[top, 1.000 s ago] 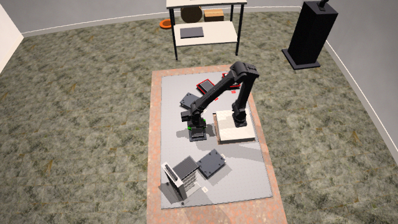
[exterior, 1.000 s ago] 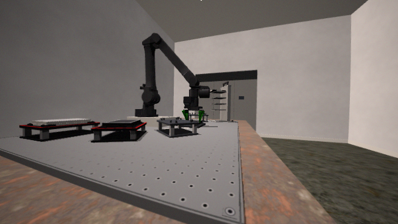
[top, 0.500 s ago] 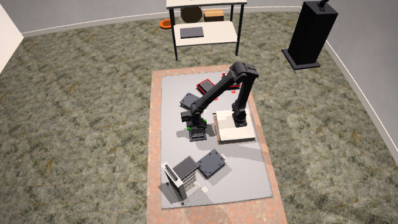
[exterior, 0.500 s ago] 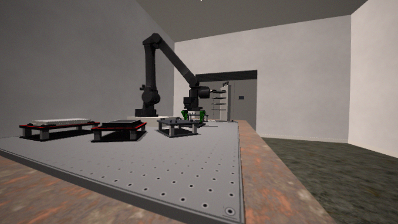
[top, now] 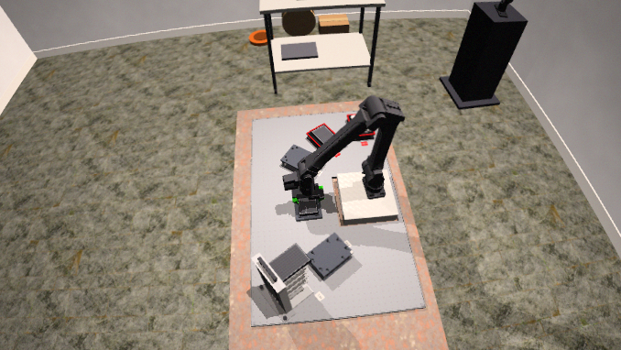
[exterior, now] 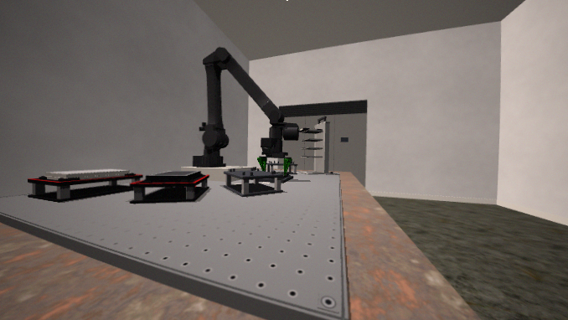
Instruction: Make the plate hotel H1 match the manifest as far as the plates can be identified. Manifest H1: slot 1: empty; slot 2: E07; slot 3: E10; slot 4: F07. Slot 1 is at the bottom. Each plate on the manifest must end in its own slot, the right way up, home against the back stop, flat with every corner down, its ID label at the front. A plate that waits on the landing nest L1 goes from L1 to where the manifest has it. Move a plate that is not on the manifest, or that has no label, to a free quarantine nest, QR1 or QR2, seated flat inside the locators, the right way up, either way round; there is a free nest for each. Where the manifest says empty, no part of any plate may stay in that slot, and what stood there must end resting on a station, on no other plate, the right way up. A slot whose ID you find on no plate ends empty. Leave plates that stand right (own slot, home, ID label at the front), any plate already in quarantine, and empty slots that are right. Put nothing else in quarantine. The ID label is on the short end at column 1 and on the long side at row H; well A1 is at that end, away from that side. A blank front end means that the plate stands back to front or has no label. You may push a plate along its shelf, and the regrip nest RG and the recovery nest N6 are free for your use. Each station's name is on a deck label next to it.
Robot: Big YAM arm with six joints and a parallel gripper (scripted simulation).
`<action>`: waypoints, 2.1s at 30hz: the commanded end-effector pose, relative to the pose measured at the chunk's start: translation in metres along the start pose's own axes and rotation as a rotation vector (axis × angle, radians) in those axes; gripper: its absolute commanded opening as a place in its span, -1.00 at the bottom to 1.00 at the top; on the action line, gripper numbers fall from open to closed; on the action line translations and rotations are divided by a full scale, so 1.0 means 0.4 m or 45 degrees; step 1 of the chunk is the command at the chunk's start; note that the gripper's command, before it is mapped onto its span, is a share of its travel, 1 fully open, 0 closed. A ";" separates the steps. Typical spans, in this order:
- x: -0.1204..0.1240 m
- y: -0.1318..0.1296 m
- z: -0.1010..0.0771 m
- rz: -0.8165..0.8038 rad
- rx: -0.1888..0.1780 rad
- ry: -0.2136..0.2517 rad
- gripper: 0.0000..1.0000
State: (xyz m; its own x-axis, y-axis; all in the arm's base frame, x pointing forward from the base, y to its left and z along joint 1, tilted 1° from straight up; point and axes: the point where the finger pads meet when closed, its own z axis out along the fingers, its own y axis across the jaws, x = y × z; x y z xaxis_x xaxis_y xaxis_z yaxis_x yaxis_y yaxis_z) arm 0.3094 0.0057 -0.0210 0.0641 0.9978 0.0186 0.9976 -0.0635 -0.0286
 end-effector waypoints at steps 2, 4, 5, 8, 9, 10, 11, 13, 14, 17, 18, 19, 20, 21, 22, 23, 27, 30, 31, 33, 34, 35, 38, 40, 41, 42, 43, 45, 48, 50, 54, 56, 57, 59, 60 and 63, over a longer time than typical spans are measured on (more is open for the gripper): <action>0.019 0.072 -0.079 -0.011 -0.097 0.007 1.00; 0.019 0.072 -0.097 -0.012 -0.098 0.007 1.00; 0.018 0.072 -0.106 -0.012 -0.098 0.007 1.00; 0.016 0.071 -0.133 -0.012 -0.100 0.007 1.00; 0.015 0.071 -0.142 -0.012 -0.100 0.007 1.00; 0.014 0.071 -0.151 -0.012 -0.101 0.007 1.00; 0.013 0.071 -0.160 -0.012 -0.102 0.007 1.00; 0.012 0.070 -0.178 -0.012 -0.103 0.007 1.00; 0.011 0.070 -0.187 -0.012 -0.103 0.007 1.00; 0.009 0.069 -0.214 -0.012 -0.104 0.007 1.00; 0.009 0.069 -0.214 -0.012 -0.104 0.007 1.00; 0.009 0.069 -0.214 -0.012 -0.104 0.007 1.00; -0.003 0.072 -0.220 -0.029 -0.105 0.005 1.00; -0.001 0.067 -0.217 -0.057 -0.100 0.004 1.00; -0.003 0.043 -0.191 -0.081 -0.060 0.002 1.00; -0.004 0.040 -0.187 -0.107 -0.054 0.001 1.00; -0.003 0.044 -0.187 -0.209 -0.060 -0.001 1.00; -0.003 0.044 -0.187 -0.285 -0.061 -0.003 1.00; -0.003 0.044 -0.187 -0.311 -0.061 -0.004 1.00; -0.003 0.044 -0.187 -0.362 -0.061 -0.005 1.00; -0.003 0.044 -0.187 -0.387 -0.061 -0.006 1.00; -0.003 0.044 -0.187 -0.387 -0.061 -0.006 1.00; -0.003 0.044 -0.187 -0.438 -0.061 -0.007 1.00; -0.003 0.044 -0.187 -0.489 -0.061 -0.008 1.00; -0.003 0.044 -0.187 -0.514 -0.061 -0.009 1.00; -0.003 0.044 -0.187 -0.540 -0.062 -0.009 1.00; -0.003 0.045 -0.188 -0.565 -0.062 -0.010 1.00; -0.003 0.045 -0.188 -0.616 -0.062 -0.011 1.00; -0.003 0.045 -0.188 -0.693 -0.062 -0.013 1.00; -0.003 0.045 -0.188 -0.744 -0.062 -0.014 1.00; -0.003 0.045 -0.188 -0.794 -0.062 -0.016 1.00; -0.003 0.045 -0.188 -0.845 -0.062 -0.017 1.00; -0.003 0.045 -0.188 -0.871 -0.062 -0.018 1.00; -0.003 0.045 -0.188 -0.922 -0.062 -0.019 1.00; -0.003 0.045 -0.188 -0.947 -0.062 -0.020 1.00; -0.003 0.045 -0.188 -1.024 -0.062 -0.021 1.00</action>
State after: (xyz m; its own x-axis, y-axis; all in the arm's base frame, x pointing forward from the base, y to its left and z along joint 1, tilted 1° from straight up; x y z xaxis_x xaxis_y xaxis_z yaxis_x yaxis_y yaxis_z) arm 0.3157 0.0058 0.0415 -0.6120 0.7905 0.0225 0.7908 0.6121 0.0045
